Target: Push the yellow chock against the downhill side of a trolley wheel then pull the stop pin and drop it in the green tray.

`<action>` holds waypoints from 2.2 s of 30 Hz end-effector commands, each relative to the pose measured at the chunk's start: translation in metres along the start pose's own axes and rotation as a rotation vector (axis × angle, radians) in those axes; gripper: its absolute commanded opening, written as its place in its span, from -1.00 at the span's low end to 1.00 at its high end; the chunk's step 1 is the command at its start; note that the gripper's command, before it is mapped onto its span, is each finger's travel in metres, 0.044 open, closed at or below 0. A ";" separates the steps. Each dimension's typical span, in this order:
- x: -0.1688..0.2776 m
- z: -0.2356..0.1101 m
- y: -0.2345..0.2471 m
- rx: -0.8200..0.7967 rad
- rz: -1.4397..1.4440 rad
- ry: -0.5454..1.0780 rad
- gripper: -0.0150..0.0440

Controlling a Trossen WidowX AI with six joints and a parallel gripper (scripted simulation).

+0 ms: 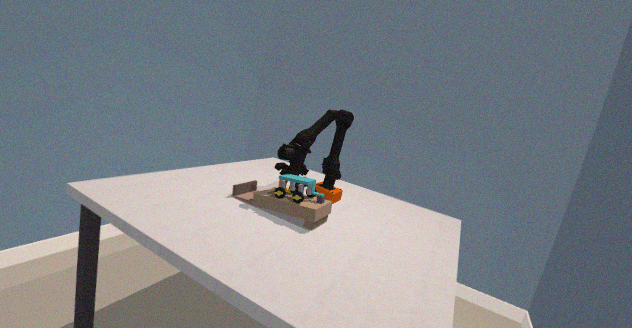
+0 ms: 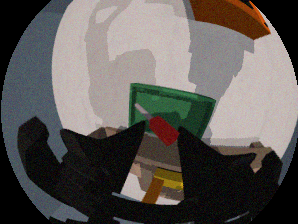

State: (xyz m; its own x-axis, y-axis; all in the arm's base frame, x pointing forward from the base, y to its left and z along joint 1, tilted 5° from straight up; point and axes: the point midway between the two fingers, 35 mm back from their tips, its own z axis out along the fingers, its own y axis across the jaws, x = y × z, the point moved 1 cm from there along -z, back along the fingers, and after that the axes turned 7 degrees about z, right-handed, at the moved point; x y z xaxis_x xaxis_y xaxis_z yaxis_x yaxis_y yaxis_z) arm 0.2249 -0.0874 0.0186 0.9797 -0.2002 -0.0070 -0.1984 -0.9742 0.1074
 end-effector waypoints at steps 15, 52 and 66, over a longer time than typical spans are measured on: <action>-0.002 0.006 -0.009 -0.002 0.003 -0.004 0.15; -0.007 -0.024 -0.009 -0.002 0.003 -0.005 1.00; -0.008 -0.061 -0.004 -0.002 0.003 -0.005 1.00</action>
State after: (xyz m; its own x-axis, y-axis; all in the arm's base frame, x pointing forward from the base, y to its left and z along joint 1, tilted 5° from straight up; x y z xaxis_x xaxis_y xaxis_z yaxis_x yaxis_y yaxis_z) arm 0.2163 -0.0743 0.0660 0.9778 -0.2073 -0.0305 -0.2031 -0.9734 0.1060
